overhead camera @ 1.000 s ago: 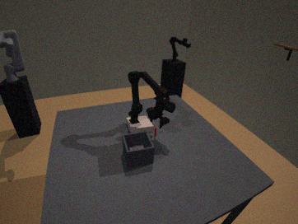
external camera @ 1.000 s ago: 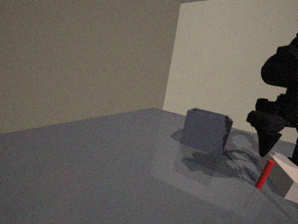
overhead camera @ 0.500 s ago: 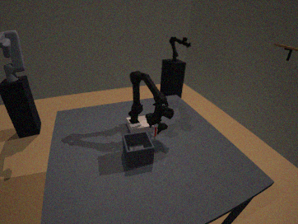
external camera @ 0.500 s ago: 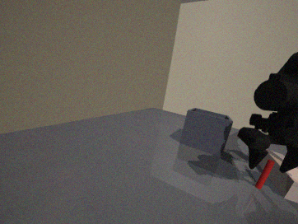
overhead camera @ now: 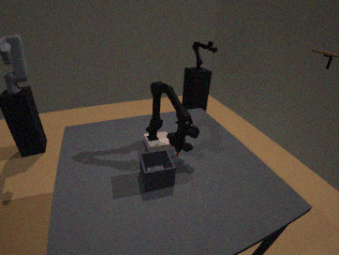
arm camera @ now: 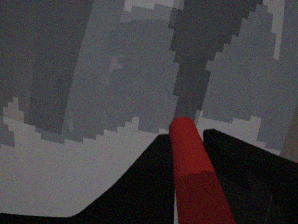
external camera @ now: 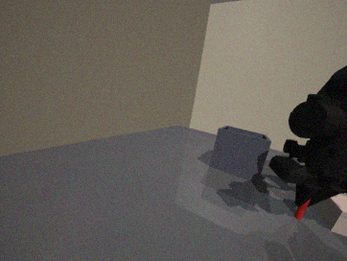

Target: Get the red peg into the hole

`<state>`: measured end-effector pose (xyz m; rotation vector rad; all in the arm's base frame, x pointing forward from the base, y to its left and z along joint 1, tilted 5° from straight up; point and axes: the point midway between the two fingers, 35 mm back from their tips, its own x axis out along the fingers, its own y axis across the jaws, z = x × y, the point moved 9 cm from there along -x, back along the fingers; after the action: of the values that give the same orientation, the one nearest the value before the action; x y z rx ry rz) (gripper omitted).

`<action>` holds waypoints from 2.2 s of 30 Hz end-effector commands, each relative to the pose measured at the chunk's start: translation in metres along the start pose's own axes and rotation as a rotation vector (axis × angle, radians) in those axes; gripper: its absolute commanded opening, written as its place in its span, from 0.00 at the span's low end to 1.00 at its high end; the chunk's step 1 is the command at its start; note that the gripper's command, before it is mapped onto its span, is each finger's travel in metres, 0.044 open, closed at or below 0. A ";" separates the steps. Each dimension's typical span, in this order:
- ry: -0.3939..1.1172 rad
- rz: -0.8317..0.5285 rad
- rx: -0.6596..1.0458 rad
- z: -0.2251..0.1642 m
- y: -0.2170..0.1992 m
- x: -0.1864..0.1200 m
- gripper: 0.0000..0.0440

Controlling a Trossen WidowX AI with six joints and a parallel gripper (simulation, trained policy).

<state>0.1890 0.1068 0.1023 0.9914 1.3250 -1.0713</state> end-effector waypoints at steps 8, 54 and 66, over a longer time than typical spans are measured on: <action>0.041 0.096 0.006 0.002 0.014 -0.023 0.05; -0.093 0.283 0.075 0.118 0.030 -0.142 0.00; -0.099 0.239 0.099 0.151 0.034 -0.137 0.00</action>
<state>0.2604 -0.0231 0.2424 1.1309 1.0425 -0.9916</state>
